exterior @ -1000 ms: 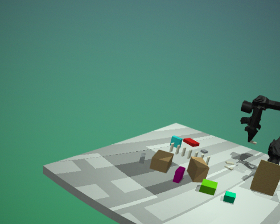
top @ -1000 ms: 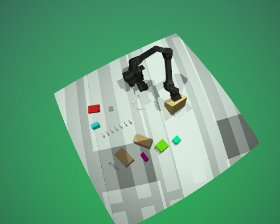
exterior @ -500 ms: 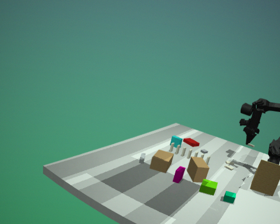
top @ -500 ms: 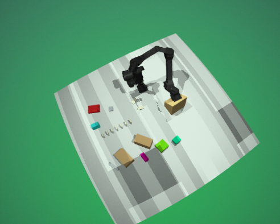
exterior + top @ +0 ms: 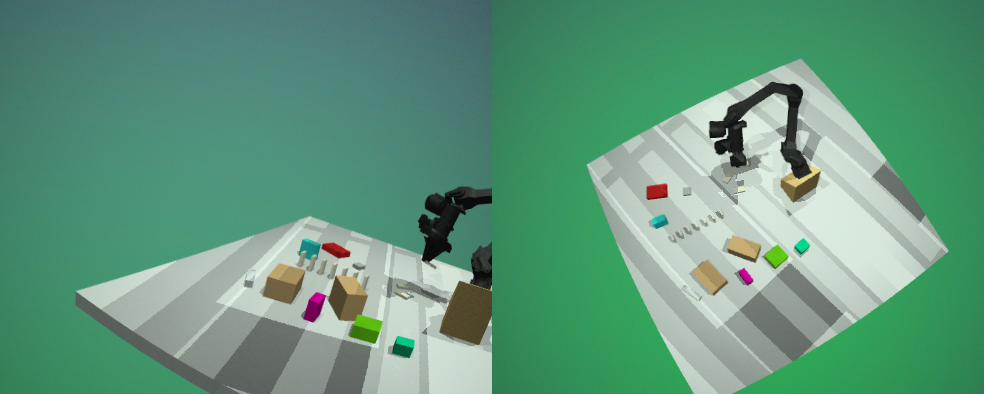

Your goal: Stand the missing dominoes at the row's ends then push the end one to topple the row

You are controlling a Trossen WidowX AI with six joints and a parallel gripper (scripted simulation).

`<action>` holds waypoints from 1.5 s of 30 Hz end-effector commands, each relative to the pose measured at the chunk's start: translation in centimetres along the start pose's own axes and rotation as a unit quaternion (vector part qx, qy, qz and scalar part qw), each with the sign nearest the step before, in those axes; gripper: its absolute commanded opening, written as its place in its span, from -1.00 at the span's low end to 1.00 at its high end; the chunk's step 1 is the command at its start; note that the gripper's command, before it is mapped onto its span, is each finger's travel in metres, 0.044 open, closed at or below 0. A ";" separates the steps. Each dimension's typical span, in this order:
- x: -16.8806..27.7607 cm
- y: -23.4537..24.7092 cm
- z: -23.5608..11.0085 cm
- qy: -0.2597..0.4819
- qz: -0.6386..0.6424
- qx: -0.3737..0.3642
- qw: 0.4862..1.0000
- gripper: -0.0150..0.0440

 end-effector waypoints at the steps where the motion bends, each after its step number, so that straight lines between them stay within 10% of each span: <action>1: 0.0 -0.2 1.0 -0.032 0.023 -0.023 0.999 -0.13; 45: 1.2 -6.0 2.2 -0.439 0.056 -0.007 0.897 -0.13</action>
Point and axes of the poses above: the point midway between the two fingers, 35 mm back from their tips, its own z axis out along the fingers, its own y axis across the jaws, x = y × z, the point moved 4 cm from there along -z, back along the fingers, and after that the axes turned 15 degrees about -z, right-handed, at the moved point
